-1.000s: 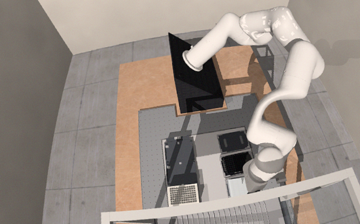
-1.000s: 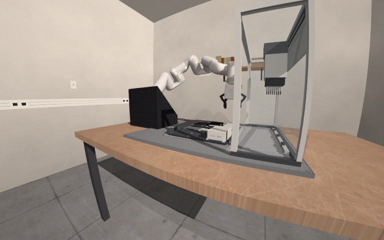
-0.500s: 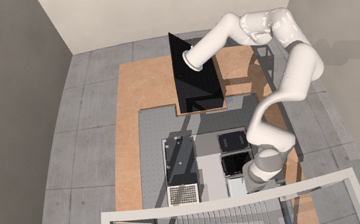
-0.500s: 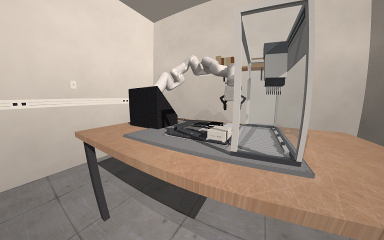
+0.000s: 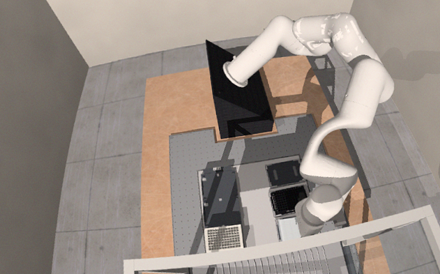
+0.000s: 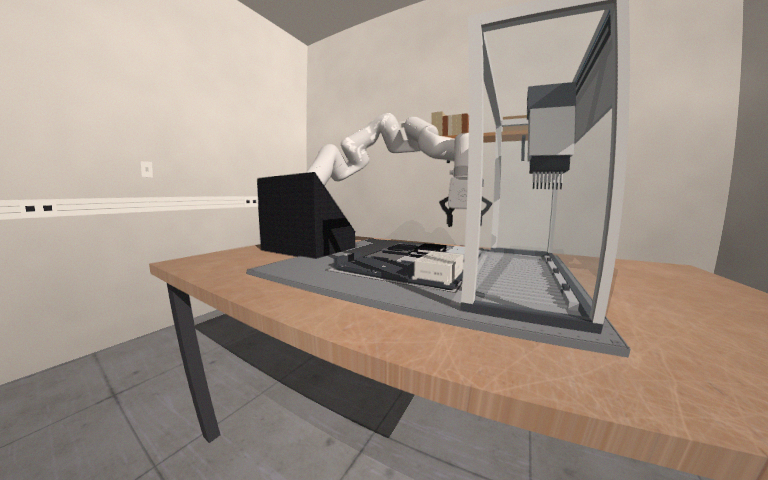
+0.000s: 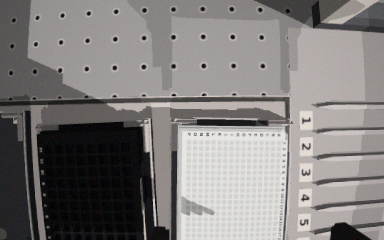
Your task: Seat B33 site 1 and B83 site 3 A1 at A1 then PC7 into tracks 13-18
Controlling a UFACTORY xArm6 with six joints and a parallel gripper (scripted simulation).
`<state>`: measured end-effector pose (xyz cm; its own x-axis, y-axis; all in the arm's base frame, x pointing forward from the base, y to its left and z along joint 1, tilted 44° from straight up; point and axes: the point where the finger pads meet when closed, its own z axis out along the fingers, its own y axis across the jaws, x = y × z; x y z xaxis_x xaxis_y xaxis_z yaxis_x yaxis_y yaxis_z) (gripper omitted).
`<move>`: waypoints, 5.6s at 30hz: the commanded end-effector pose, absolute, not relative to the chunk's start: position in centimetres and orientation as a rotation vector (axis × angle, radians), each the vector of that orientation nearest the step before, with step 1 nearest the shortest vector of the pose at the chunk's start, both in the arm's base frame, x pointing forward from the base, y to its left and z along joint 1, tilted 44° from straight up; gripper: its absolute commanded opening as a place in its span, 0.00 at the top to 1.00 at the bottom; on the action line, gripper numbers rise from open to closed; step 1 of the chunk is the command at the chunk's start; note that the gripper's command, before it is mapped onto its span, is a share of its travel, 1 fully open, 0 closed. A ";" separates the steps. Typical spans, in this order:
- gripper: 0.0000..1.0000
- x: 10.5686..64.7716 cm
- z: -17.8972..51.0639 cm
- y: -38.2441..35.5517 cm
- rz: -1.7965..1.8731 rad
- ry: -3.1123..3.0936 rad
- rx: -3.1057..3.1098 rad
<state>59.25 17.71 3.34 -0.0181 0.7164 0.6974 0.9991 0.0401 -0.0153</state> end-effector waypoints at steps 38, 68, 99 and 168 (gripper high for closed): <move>0.00 59.2 -0.8 21.8 -0.692 -1.790 -1.731; 0.00 59.2 -1.6 22.5 -0.692 -1.790 -1.731; 0.00 59.1 -2.2 23.2 -0.692 -1.790 -1.731; 1.00 59.2 -1.5 22.5 -0.692 -1.790 -1.731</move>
<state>58.99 22.78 -1.87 -0.0182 0.7164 0.6975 0.9991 0.0400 -0.0151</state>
